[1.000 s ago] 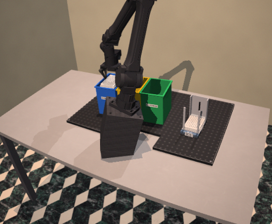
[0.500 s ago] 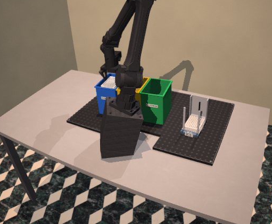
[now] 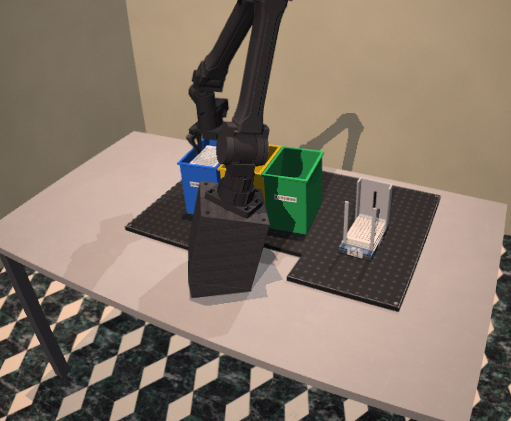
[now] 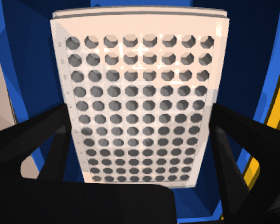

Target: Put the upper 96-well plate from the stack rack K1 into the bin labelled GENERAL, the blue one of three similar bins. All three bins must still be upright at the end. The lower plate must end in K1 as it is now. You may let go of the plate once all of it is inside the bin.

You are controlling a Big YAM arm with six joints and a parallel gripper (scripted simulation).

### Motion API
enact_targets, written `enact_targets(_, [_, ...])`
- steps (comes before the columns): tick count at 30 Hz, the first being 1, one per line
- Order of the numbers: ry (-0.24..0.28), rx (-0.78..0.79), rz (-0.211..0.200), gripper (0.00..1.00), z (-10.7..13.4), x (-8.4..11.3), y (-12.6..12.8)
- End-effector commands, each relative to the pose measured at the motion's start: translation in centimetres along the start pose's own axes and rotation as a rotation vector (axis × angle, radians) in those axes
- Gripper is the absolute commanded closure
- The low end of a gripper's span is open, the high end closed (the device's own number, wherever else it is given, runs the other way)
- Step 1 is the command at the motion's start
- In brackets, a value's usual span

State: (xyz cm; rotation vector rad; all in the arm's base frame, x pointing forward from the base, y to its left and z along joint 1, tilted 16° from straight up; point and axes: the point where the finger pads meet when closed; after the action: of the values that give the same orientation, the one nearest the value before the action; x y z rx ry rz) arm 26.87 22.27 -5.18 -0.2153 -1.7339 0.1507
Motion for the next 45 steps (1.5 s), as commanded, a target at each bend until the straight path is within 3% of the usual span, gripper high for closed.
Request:
enact_targets(1, [0.006,-0.005,0.009,1.00,-0.2,-1.0,-0.4])
enact_targets(45, [-0.009,-0.014,-0.009,1.00,-1.3,-0.3,0.6])
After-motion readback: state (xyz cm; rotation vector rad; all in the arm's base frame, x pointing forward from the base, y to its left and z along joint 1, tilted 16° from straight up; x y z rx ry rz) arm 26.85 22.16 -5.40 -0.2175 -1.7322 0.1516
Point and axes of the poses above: the point where the finger pads meet when closed, its own x axis back along the fingers, its own y axis across the jaws, z = x × y, and after that the axes turned 9 degrees about -x, right-handed
